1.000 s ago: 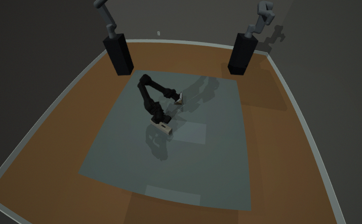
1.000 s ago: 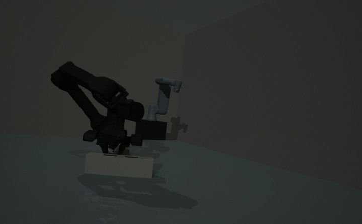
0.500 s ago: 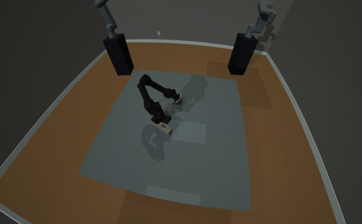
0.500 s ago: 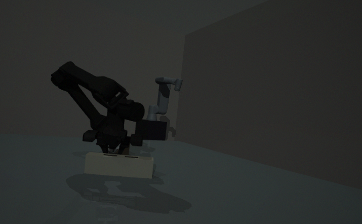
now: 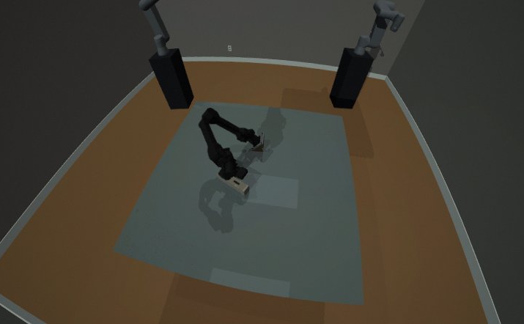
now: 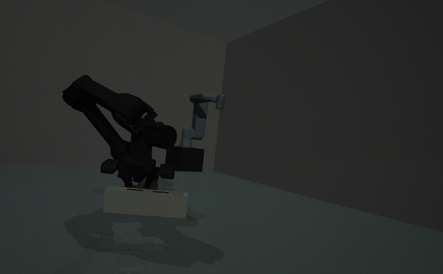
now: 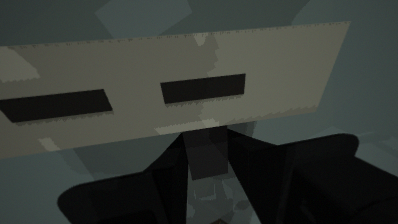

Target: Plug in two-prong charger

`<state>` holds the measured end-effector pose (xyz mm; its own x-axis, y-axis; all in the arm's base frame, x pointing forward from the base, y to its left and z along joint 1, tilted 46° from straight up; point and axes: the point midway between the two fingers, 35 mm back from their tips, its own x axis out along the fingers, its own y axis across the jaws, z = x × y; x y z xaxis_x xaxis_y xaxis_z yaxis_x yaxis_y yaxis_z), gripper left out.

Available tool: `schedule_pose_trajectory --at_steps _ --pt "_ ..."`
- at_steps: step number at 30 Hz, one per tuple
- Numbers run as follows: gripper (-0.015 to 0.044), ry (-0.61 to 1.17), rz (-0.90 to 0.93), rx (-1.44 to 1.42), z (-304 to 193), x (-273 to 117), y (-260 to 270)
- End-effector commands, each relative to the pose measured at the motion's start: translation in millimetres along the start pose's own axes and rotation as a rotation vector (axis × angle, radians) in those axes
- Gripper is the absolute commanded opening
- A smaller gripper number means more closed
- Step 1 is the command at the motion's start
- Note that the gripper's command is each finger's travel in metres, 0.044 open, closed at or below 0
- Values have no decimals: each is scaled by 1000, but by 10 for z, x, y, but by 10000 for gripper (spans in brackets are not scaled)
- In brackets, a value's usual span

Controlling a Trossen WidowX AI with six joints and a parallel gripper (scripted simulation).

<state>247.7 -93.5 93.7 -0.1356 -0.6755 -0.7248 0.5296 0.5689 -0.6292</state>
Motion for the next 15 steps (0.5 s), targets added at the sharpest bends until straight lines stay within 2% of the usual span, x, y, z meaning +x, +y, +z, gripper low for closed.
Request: schedule_pose_trajectory --at_steps 1,15 --pt "0 -23 4 26 118 -17 -11" --pt "0 -24 4 26 152 -16 -13"
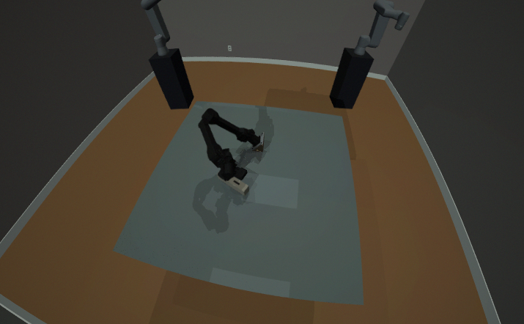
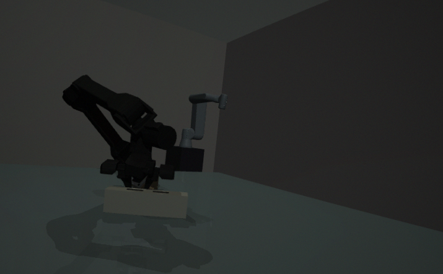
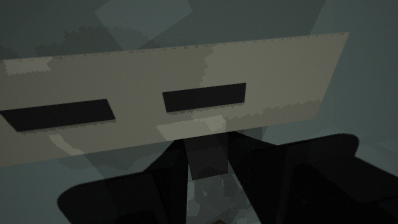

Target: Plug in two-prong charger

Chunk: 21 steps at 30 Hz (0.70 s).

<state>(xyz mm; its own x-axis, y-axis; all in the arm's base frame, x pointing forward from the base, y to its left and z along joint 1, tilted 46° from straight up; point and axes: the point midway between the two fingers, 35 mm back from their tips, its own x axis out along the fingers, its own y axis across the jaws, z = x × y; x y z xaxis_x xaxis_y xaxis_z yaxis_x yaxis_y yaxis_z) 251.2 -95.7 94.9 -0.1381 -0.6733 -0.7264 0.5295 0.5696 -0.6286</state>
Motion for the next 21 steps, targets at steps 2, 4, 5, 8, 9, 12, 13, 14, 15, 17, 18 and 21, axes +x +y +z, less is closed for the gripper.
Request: schedule_pose_trajectory --at_steps 2,4,5,8,9,12,13,14,15,17,18,21 --pt "0 -27 3 26 106 -17 -12" --pt "0 -27 3 26 103 -17 -12" --pt "0 -27 3 26 102 -16 -12" --pt "0 -27 3 26 98 -16 -12" --pt "0 -27 3 26 97 -15 -12" --pt "0 -27 3 26 93 -15 -12" --pt "0 -27 3 26 92 -15 -12" --pt "0 -27 3 26 90 -15 -12" --pt "0 -27 3 26 89 -15 -12" --pt "0 -27 3 26 86 -15 -12" --pt "0 -27 3 26 85 -15 -12" --pt "0 -27 3 26 81 -15 -12"
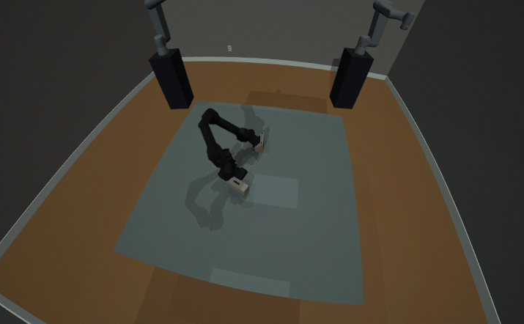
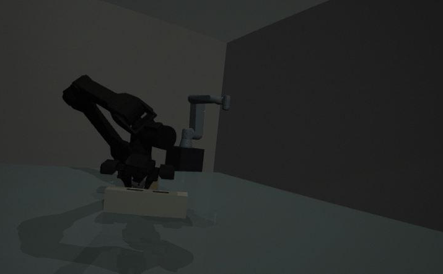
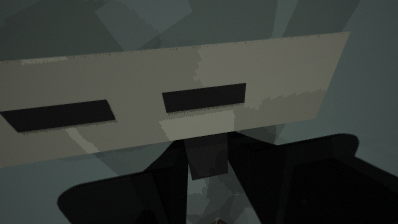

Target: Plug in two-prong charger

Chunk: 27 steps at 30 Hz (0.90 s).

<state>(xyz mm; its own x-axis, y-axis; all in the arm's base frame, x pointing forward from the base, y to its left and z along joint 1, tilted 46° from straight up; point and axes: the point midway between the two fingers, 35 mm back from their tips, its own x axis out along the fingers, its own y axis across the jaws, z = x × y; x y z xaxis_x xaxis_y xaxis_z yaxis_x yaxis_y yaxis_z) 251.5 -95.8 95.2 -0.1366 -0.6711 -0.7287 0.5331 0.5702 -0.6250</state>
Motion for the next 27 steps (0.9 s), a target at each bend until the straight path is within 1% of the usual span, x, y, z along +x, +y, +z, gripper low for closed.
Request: schedule_pose_trajectory --at_steps 1,27 --pt "0 -28 -1 22 77 -14 -11" --pt "0 -27 -1 22 65 -28 -14"
